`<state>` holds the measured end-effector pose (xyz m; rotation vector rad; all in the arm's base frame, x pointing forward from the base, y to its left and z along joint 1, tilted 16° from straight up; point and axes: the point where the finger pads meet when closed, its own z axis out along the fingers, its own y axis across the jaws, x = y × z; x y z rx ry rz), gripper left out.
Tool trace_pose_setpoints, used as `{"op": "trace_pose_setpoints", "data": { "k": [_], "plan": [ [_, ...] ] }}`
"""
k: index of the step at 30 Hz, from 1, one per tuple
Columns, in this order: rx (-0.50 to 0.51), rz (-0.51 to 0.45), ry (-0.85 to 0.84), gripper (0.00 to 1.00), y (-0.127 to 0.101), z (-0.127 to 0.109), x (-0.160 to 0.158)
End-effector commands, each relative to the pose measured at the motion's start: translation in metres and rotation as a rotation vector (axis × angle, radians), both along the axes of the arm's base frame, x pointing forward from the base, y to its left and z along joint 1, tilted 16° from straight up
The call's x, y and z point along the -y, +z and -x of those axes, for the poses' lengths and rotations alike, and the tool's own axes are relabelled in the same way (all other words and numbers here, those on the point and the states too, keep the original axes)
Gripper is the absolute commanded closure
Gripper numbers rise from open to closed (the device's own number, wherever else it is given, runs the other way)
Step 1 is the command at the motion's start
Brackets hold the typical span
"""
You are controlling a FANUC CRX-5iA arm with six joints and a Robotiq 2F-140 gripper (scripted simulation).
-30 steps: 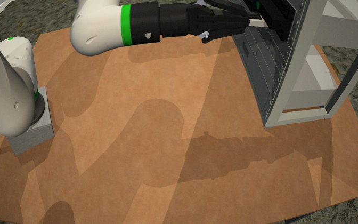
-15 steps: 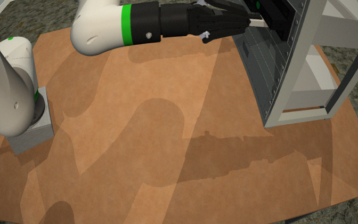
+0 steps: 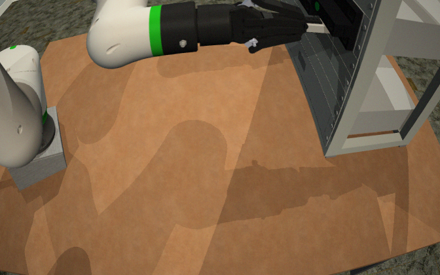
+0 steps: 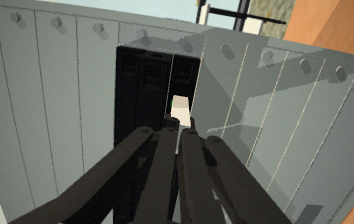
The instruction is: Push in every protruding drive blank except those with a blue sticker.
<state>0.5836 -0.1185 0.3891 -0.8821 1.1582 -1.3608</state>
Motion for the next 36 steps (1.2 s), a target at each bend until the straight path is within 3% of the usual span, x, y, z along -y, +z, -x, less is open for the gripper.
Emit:
{"op": "trace_pose_setpoints", "data": {
  "k": [1,20,36],
  "plan": [
    [0.0,0.0,0.0,1.0,0.0,0.0,0.0],
    [0.0,0.0,0.0,1.0,-0.001,0.003,0.0],
    [0.0,0.0,0.0,1.0,-0.018,0.07,-0.011]
  ]
}}
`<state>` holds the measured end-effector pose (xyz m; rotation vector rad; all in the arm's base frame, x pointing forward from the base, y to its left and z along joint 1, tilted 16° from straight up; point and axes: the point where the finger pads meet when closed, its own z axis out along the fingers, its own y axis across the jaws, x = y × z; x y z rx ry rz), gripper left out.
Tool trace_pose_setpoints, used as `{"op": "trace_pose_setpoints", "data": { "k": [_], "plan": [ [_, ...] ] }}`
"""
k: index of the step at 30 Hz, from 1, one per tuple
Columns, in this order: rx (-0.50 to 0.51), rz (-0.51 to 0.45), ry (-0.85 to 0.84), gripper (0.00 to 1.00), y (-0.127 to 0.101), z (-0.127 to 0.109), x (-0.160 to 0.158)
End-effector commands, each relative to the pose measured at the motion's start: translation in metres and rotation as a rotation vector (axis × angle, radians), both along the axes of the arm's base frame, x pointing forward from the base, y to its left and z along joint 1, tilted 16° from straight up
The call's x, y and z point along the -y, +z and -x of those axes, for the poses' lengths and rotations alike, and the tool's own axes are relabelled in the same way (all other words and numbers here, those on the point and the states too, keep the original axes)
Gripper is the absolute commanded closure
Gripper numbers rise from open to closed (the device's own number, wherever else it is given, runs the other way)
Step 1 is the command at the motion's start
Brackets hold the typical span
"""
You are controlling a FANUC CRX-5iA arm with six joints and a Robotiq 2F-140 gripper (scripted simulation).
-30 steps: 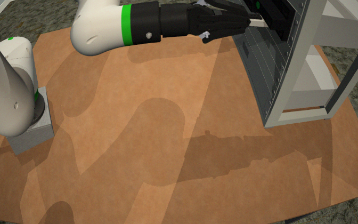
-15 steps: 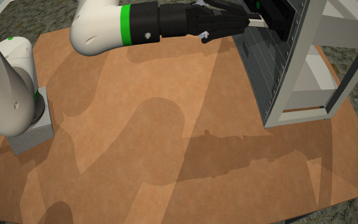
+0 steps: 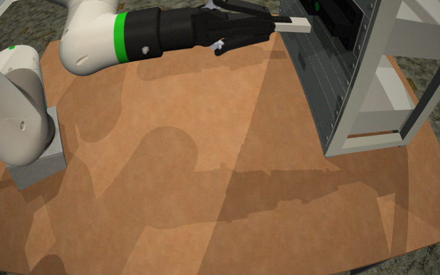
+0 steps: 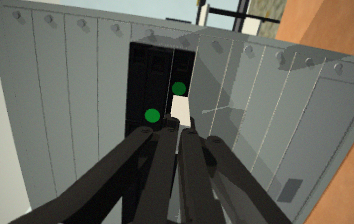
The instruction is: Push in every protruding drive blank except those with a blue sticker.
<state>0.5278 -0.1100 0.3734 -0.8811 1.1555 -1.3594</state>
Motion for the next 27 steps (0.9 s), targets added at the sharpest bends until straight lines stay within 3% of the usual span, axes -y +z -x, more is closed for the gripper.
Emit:
{"op": "trace_pose_setpoints", "data": {
  "k": [1,22,27],
  "plan": [
    [-0.002,0.0,-0.003,1.0,-0.003,0.017,-0.003],
    [-0.002,0.0,-0.003,1.0,-0.004,0.023,-0.004],
    [-0.002,0.0,-0.003,1.0,0.017,0.029,-0.003]
  ]
}}
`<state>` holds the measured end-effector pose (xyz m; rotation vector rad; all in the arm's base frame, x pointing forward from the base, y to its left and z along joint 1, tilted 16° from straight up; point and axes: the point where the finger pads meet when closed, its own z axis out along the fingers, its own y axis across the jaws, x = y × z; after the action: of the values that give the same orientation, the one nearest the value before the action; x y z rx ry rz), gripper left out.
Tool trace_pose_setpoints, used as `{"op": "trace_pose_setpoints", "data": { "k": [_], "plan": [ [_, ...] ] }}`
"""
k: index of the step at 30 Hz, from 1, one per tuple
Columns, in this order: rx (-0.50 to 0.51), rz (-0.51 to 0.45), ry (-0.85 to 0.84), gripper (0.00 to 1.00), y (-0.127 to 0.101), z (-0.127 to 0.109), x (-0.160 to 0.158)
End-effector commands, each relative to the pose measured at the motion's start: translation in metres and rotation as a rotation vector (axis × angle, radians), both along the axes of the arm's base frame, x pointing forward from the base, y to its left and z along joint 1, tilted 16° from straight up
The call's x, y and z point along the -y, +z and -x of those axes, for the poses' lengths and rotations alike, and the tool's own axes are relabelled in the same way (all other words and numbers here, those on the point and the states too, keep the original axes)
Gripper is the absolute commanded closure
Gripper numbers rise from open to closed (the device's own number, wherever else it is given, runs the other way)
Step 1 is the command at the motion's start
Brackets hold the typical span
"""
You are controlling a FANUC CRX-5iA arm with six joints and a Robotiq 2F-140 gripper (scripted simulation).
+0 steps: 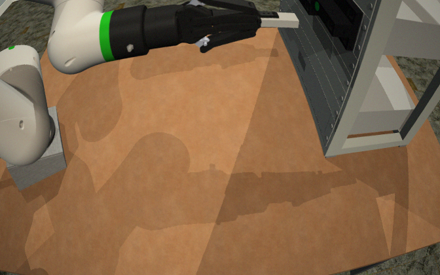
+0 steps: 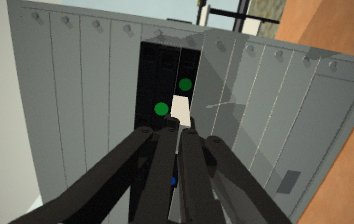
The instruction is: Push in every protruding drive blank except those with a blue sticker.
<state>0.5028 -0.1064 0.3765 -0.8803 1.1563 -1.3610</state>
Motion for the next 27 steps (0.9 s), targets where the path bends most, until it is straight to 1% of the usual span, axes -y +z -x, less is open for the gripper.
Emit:
{"op": "trace_pose_setpoints", "data": {
  "k": [1,4,8,15,27],
  "plan": [
    [-0.003,0.0,-0.001,1.0,0.013,0.004,0.001],
    [-0.003,0.0,-0.001,1.0,0.02,0.005,0.001],
    [-0.003,0.0,-0.001,1.0,0.021,0.002,0.002],
    [-0.003,0.0,-0.001,1.0,0.029,-0.031,0.007],
    [-0.003,0.0,-0.001,1.0,0.03,-0.032,0.007]
  ]
}}
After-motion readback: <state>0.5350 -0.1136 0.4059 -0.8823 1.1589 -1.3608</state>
